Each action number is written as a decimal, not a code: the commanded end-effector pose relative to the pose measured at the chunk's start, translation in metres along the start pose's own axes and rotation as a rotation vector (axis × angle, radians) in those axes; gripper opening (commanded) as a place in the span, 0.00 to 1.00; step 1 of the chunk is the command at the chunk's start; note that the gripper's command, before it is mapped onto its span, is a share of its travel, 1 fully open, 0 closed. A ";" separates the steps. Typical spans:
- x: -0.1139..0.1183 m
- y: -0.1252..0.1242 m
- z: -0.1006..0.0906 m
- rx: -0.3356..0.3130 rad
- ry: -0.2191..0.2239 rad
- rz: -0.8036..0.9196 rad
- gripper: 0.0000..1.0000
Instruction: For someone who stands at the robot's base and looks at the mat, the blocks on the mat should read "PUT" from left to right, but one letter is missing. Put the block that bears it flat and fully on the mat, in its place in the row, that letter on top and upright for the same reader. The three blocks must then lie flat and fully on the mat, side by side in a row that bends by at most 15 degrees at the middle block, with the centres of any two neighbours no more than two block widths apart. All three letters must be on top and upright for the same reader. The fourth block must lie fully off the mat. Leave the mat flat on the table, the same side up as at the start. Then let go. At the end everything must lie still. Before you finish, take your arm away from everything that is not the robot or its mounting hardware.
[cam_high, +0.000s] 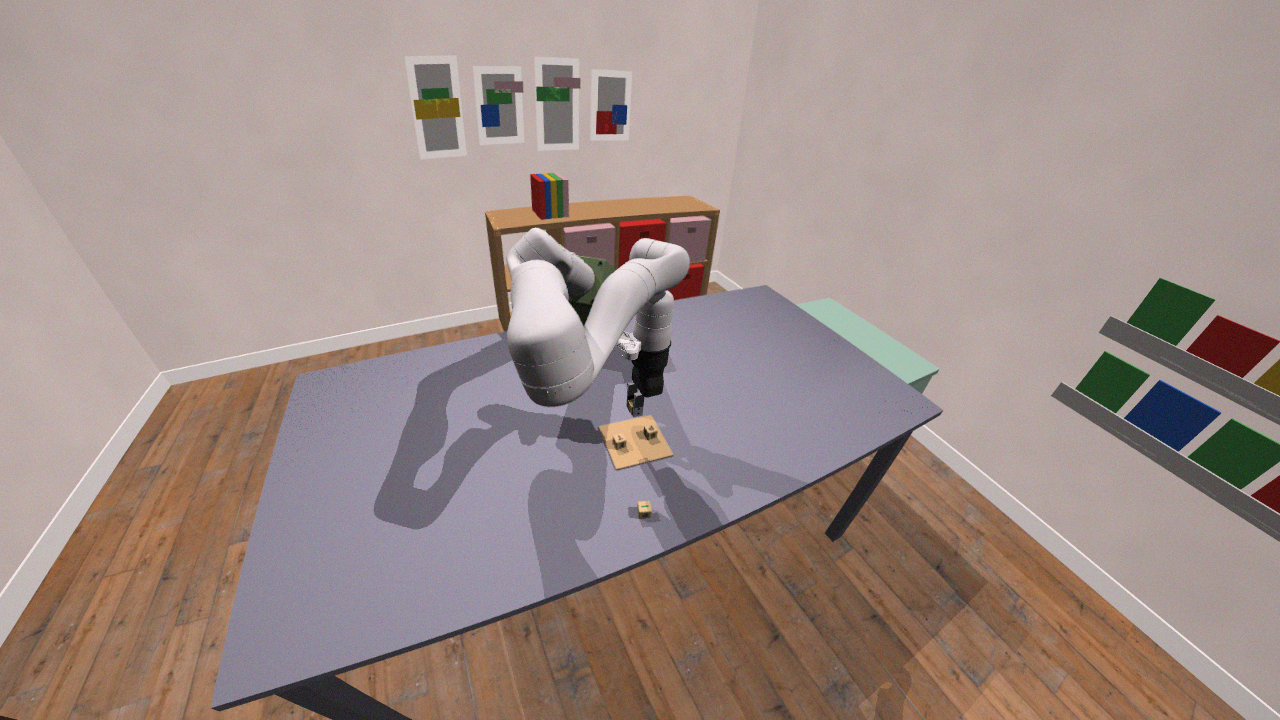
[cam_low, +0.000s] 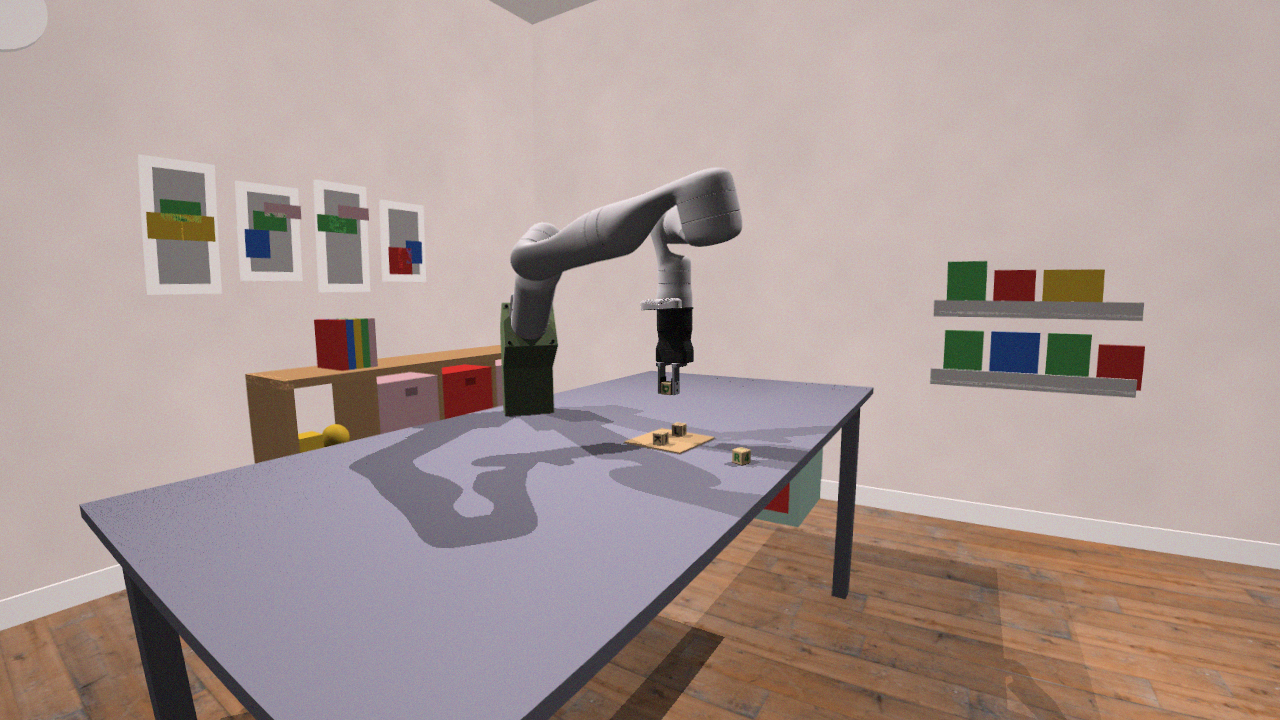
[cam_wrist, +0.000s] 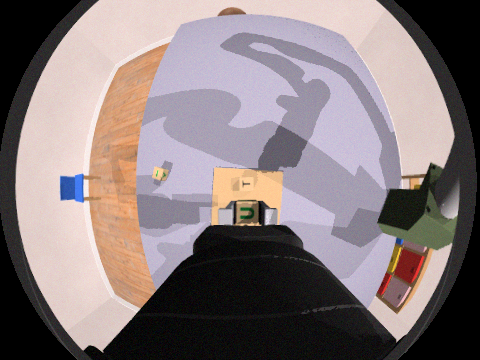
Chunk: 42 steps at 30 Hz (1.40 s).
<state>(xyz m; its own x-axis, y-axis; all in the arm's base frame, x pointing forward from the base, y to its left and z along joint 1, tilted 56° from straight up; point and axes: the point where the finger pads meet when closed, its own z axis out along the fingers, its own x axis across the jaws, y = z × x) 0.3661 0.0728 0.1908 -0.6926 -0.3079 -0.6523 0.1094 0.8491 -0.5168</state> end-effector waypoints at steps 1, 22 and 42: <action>0.002 0.006 -0.001 -0.007 0.002 -0.020 0.49; 0.002 0.007 0.003 -0.008 0.003 -0.025 0.49; 0.002 0.008 0.075 -0.008 0.004 -0.025 0.49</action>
<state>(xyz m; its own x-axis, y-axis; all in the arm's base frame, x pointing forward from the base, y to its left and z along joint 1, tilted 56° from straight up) 0.4172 0.0567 0.1518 -0.6834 -0.3360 -0.6482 0.0777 0.8493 -0.5222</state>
